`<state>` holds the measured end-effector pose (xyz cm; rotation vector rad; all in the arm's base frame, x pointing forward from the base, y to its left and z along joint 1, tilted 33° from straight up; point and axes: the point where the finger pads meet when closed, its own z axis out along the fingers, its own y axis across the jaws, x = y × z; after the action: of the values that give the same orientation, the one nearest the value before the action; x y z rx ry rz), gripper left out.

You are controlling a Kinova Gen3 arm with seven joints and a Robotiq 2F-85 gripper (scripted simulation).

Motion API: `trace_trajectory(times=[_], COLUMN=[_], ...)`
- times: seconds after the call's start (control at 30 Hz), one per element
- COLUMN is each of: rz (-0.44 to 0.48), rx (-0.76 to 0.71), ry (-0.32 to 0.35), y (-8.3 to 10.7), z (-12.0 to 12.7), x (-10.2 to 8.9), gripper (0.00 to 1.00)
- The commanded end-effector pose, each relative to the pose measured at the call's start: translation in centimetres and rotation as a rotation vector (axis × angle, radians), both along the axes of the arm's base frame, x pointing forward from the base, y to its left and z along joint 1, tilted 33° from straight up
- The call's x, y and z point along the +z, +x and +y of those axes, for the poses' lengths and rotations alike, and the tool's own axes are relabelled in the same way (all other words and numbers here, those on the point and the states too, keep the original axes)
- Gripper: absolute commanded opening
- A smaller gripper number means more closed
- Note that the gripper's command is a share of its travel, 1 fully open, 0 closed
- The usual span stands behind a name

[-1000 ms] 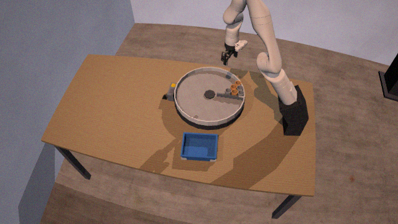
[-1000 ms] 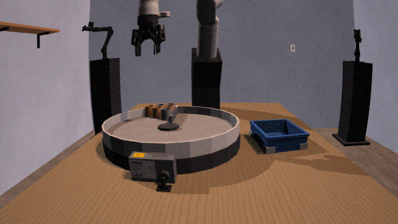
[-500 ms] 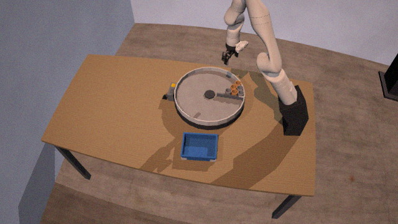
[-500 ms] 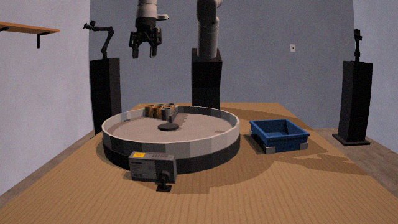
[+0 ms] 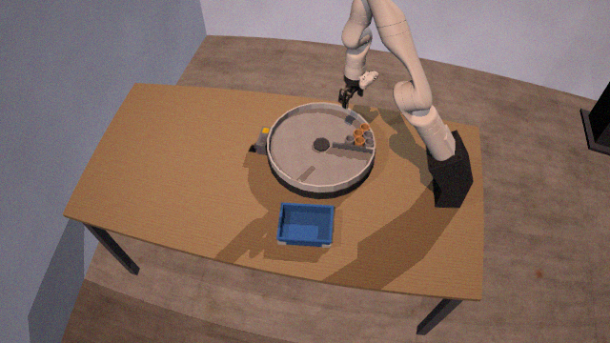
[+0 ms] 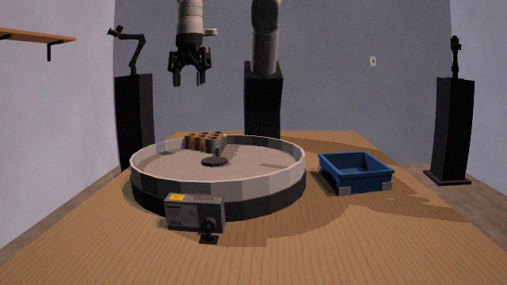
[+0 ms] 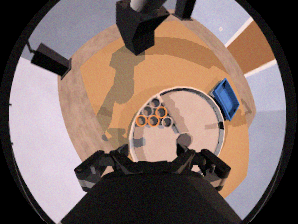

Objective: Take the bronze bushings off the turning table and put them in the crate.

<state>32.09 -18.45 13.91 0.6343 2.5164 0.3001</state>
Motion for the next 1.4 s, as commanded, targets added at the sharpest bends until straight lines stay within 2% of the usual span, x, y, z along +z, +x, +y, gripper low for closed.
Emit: trace_trajectory(times=[0.0,0.1,1.37], rz=[0.003,0.003,0.003], rx=[0.007,0.011,0.007], ry=[0.002,0.002,0.001], y=[0.8,2.1,2.1], z=[0.5,1.0,0.9], x=[-1.3,-3.4,-3.4], gripper=[1.0,1.0,1.0])
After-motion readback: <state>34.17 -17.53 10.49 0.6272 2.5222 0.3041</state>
